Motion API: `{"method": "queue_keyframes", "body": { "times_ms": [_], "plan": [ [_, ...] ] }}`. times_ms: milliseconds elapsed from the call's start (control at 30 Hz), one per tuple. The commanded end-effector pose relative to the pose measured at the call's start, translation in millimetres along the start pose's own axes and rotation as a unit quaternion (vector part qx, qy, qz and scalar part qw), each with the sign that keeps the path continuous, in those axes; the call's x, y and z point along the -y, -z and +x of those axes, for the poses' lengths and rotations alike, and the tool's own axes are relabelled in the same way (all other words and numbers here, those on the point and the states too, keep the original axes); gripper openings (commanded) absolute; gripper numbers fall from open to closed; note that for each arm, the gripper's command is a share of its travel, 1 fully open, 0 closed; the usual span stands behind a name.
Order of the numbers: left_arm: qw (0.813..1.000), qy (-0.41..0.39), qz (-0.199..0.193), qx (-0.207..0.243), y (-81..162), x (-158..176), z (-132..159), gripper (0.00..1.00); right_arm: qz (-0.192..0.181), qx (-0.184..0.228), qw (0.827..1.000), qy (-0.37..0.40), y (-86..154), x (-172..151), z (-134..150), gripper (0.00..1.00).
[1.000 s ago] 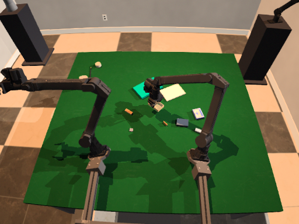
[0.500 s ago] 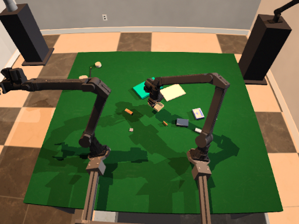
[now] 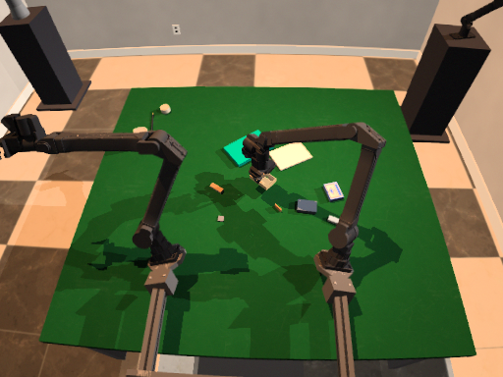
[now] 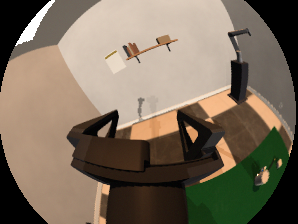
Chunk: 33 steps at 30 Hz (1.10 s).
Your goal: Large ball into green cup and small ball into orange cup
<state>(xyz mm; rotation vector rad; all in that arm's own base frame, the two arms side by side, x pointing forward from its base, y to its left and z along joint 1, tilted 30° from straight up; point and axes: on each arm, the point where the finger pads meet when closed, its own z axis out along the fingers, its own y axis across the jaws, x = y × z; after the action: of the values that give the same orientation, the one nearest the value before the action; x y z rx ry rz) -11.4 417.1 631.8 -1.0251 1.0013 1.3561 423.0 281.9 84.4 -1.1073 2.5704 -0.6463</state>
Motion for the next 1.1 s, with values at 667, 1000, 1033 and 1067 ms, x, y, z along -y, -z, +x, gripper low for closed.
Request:
{"method": "queue_keyframes", "body": {
  "times_ms": [667,1000,1033,1067],
  "plan": [
    [1.000,0.002,-0.006,0.017,4.6,-6.2,-9.9,1.00,0.001,0.016,1.000,-0.004,7.6,0.5,-7.5,0.70],
    [1.000,0.002,-0.006,0.017,4.6,-6.2,-9.9,1.00,0.001,0.007,1.000,0.000,10.5,-0.7,-11.7,0.70],
    [1.000,0.002,-0.006,0.017,4.6,-6.2,-9.9,1.00,-0.001,0.008,1.000,0.001,11.0,1.1,-11.9,0.70],
    [1.000,0.002,-0.006,0.017,4.6,-6.2,-9.9,1.00,-0.003,0.009,1.000,0.001,11.3,3.5,-12.9,0.70]
  ]
}}
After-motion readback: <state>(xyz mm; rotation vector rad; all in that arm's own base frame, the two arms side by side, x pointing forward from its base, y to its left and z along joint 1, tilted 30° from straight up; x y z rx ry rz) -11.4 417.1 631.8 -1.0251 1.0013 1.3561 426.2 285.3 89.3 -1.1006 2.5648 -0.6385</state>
